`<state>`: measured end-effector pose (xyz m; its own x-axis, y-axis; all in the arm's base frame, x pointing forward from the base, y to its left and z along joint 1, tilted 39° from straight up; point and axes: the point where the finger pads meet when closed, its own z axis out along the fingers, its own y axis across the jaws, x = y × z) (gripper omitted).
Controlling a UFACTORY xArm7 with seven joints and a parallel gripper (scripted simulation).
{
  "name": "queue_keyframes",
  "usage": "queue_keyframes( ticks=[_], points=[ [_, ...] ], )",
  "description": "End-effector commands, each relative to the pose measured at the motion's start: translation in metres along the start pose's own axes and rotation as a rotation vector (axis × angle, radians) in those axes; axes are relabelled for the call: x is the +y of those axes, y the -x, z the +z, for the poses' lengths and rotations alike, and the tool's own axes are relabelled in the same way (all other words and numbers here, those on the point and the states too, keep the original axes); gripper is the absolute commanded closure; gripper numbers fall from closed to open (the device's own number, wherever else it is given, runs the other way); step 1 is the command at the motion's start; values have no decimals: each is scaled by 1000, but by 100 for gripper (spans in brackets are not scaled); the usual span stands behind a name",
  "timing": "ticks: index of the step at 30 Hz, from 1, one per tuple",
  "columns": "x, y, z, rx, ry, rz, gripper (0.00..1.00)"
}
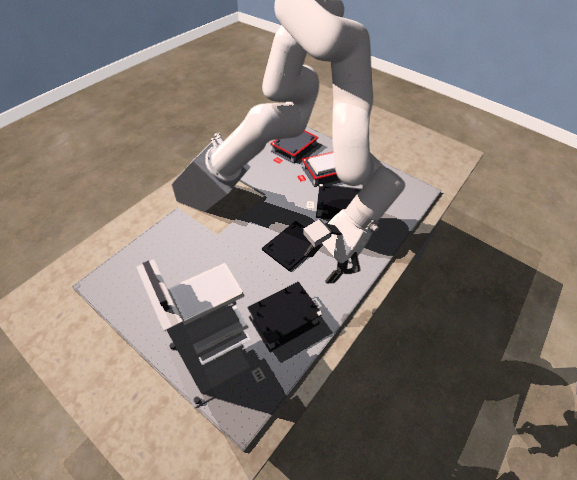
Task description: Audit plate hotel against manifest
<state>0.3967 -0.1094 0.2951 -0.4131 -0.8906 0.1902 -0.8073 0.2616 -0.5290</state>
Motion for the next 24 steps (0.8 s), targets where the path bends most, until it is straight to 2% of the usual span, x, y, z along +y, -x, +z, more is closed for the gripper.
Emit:
queue_keyframes(
  ticks=[1,16,18,24],
  points=[
    [-1,0,-1,35,-2,3,0],
    [-1,0,-1,285,-1,3,0],
    [-1,0,-1,285,-1,3,0],
    [-1,0,-1,385,-1,3,0]
  ],
)
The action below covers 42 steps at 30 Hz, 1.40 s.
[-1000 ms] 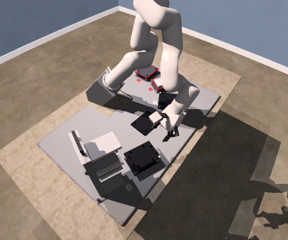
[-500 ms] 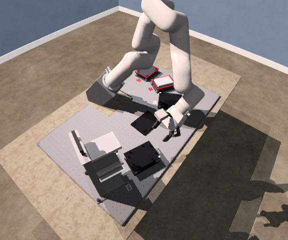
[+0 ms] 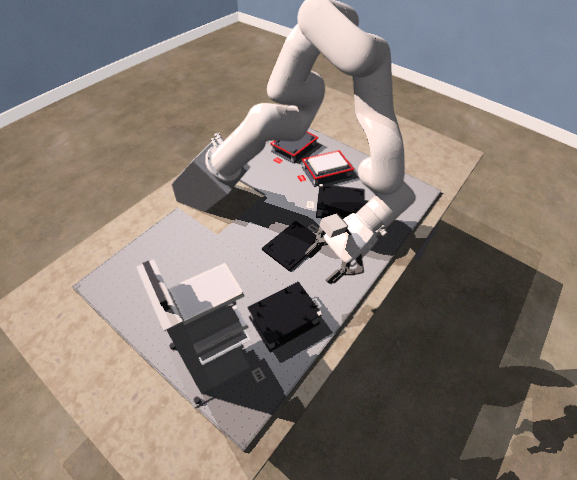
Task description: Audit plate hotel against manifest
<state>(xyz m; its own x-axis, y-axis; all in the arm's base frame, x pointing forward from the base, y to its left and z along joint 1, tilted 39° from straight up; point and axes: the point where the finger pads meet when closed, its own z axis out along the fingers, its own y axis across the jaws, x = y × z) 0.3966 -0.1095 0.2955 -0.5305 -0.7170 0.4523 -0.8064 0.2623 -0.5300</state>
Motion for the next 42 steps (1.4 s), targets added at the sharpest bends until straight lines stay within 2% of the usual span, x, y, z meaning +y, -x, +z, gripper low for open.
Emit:
queue_keyframes(
  ticks=[1,9,11,26,28,36,42],
  points=[
    [-1,0,0,64,0,2,0],
    [-1,0,0,198,0,2,0],
    [-1,0,0,198,0,2,0],
    [-1,0,0,448,1,2,0],
    [-1,0,0,448,1,2,0],
    [-1,0,0,582,1,2,0],
    [-1,0,0,586,1,2,0]
  ],
)
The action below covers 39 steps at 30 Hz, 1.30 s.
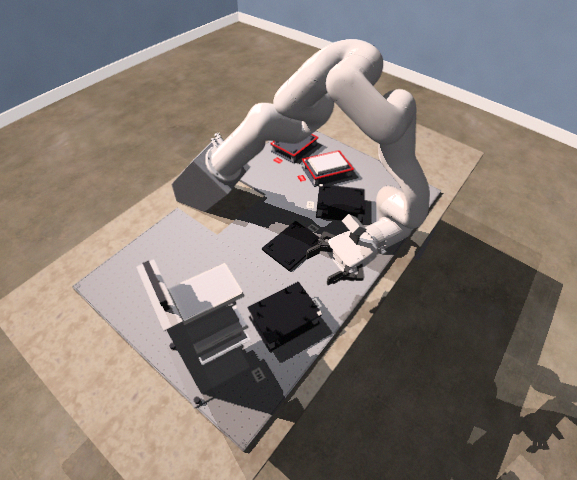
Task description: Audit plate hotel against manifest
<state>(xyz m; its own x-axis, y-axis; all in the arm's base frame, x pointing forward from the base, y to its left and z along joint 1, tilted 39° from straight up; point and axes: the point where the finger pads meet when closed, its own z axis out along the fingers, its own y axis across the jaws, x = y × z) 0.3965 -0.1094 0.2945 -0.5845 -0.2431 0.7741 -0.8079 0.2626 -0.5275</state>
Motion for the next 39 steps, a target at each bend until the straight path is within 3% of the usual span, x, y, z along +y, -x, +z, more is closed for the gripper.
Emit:
queue_keyframes(
  ticks=[1,6,39],
  points=[
    [-1,-1,0,2,0,4,0],
    [-1,-1,0,2,0,4,0],
    [-4,-49,60,2,0,4,0]
  ],
)
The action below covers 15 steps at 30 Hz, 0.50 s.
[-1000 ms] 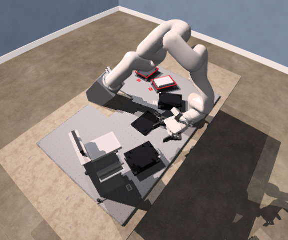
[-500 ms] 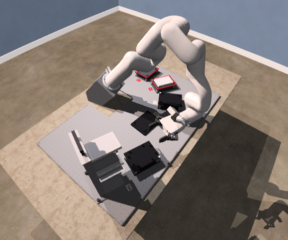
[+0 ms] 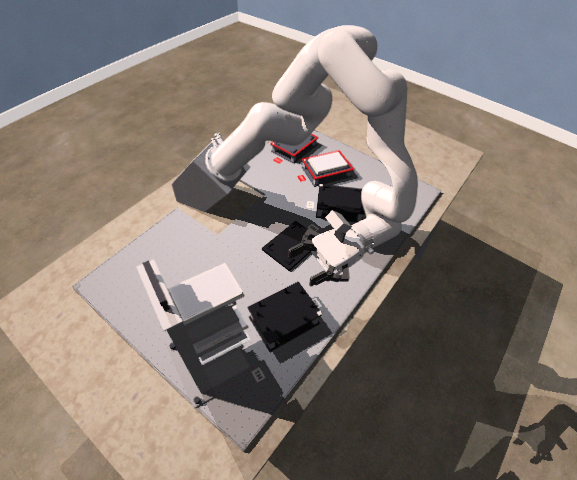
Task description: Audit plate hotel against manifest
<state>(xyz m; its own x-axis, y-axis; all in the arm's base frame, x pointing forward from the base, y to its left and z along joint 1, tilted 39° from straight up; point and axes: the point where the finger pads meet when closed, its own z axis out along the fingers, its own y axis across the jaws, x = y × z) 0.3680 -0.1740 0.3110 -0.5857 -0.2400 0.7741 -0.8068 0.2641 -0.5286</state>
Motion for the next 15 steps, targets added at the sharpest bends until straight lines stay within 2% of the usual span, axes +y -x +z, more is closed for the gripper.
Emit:
queue_keyframes(
  ticks=[1,13,15],
  points=[
    [-1,-6,6,0,-1,2,0],
    [-2,-25,31,0,-1,3,0],
    [-2,-25,31,0,-1,3,0]
  ],
)
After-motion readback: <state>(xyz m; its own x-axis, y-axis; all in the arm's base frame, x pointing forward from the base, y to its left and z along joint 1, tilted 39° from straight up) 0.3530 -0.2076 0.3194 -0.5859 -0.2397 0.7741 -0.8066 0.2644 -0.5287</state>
